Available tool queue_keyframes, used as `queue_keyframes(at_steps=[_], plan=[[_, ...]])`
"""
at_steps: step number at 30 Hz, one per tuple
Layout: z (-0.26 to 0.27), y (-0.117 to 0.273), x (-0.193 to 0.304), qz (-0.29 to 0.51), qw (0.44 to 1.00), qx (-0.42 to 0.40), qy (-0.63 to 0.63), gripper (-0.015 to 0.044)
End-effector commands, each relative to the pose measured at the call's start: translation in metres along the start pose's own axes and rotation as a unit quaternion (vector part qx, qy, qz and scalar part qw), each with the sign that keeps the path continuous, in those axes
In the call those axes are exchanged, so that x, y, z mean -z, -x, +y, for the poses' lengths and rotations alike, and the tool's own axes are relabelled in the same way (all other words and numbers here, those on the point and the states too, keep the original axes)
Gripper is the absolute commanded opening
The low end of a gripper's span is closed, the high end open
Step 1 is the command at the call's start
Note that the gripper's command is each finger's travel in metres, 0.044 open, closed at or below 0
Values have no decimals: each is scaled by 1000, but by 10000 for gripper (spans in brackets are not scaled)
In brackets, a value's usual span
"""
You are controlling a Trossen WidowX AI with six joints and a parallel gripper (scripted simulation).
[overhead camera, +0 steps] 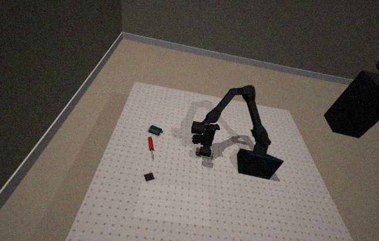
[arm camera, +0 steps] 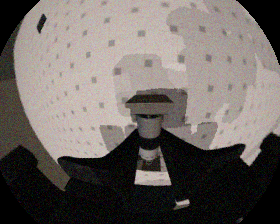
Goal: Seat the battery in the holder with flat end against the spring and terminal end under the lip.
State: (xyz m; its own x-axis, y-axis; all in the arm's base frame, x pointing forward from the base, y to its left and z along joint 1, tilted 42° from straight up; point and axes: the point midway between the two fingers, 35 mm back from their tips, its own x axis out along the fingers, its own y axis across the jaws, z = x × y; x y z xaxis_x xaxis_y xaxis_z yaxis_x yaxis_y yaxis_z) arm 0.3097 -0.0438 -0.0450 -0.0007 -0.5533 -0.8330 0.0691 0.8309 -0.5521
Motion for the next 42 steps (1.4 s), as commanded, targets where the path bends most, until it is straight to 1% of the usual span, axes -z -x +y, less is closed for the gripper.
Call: queue_keyframes(at_steps=[1,3,17,19,25,27,42], plan=[[0,0,-1,-1,1000,0,2,137],[0,0,-1,-1,1000,0,2,186],[2,15,1,0,1000,-1,0,186],[3,19,2,2,1000,1,4,238],[12,81,5,0,1000,-3,0,396],[12,88,6,0,1000,-3,0,440],[13,88,7,0,1000,-3,0,440]])
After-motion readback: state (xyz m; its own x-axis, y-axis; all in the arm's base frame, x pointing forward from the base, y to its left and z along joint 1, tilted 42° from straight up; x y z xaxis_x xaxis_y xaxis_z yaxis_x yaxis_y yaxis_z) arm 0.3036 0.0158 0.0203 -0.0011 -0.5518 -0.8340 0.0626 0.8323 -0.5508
